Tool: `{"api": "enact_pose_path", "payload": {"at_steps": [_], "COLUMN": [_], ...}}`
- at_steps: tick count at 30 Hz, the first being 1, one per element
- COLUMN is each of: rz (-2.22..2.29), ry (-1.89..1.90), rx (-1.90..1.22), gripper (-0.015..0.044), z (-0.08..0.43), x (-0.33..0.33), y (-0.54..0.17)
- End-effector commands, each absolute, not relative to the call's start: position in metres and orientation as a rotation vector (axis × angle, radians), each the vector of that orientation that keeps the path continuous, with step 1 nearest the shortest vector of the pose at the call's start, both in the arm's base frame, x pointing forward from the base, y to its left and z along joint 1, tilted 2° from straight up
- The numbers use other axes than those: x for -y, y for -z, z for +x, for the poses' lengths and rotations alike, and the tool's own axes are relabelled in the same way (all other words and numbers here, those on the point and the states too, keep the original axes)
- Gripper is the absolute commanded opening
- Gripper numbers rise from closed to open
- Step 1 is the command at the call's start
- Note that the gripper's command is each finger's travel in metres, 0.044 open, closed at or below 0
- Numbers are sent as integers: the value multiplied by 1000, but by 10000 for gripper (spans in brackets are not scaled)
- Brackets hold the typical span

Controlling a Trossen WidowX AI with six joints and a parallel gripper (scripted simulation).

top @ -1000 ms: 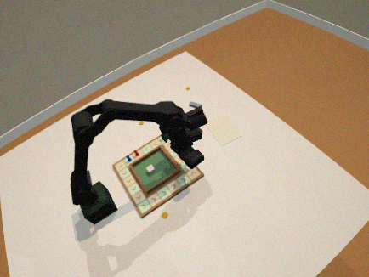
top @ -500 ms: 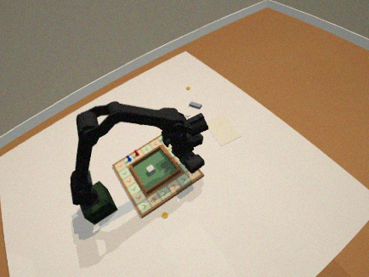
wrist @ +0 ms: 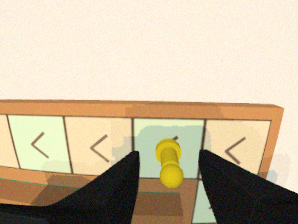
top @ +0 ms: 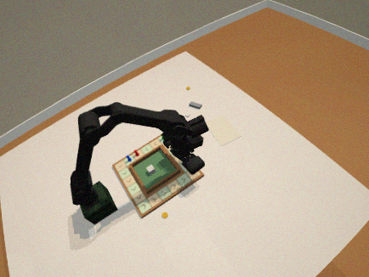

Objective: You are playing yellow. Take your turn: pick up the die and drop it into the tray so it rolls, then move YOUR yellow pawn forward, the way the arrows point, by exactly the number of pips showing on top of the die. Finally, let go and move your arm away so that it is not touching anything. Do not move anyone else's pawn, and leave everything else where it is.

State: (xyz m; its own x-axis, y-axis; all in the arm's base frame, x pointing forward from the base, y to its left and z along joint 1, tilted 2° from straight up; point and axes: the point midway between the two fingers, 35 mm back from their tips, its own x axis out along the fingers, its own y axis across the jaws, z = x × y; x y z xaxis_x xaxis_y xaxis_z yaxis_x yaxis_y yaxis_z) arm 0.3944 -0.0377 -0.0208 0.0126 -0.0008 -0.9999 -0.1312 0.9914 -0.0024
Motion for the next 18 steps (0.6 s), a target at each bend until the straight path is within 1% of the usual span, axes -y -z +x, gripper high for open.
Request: {"api": "enact_pose_path", "payload": {"at_steps": [1, 5, 8, 12, 18], "rz": [-105, -102, -102, -100, -86], "ry": [-101, -99, -98, -97, -87], "rx": [-1555, -1563, -1564, -1564, -1570], "gripper": [263, 368, 440, 440, 440], "z": [395, 395, 394, 388, 324], "x": [38, 38, 38, 35, 14], "y": [17, -27, -29, -36, -80]}}
